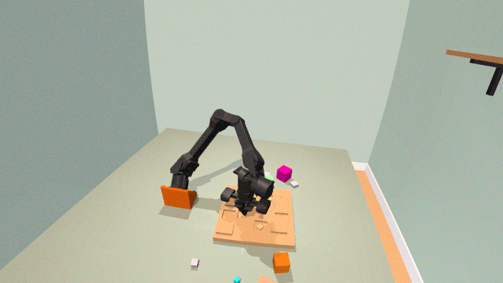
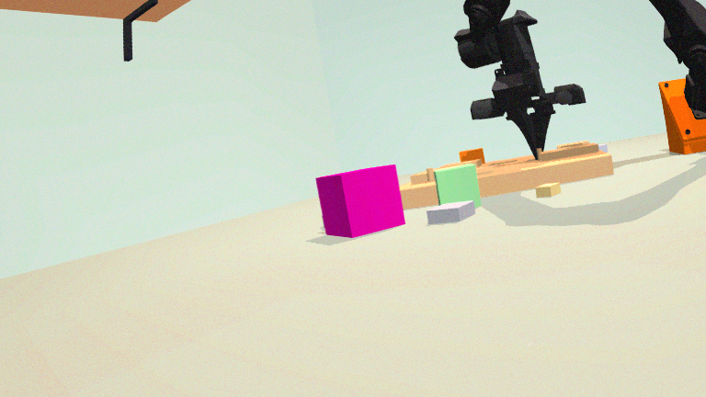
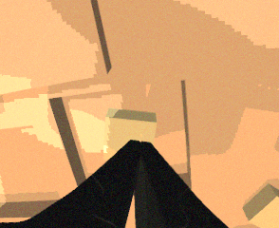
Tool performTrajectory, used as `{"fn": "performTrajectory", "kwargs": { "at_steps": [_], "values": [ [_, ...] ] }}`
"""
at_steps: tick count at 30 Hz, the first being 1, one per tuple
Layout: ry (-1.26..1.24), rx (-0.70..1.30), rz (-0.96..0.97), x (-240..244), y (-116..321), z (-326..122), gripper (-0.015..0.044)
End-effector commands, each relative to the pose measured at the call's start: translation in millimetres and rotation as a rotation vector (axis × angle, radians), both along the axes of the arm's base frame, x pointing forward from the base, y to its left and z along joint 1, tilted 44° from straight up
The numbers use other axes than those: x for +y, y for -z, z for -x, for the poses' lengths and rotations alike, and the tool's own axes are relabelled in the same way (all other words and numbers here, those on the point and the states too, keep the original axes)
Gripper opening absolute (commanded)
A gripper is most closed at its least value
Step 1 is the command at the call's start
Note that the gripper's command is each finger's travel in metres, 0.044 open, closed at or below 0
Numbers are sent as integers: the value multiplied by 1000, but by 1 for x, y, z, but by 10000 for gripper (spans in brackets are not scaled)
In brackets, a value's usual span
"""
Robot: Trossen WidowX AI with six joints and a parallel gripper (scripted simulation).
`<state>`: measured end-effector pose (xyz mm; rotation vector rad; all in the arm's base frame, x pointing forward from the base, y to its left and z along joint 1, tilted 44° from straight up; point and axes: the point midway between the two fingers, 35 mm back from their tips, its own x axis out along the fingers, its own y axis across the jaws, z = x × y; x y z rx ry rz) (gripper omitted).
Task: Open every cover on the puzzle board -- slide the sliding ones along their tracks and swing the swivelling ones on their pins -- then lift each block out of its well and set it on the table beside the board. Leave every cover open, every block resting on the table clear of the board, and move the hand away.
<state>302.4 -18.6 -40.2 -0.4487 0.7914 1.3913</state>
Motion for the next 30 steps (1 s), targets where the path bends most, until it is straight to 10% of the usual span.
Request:
{"fn": "performTrajectory", "kwargs": {
  "at_steps": [1, 26, 30],
  "values": [
    [-3, 4, -1, 0, 2, 1, 0],
    [-20, -13, -1, -5, -11, 4, 0],
    [-15, -1, -5, -12, -16, 3, 105]
  ]
}}
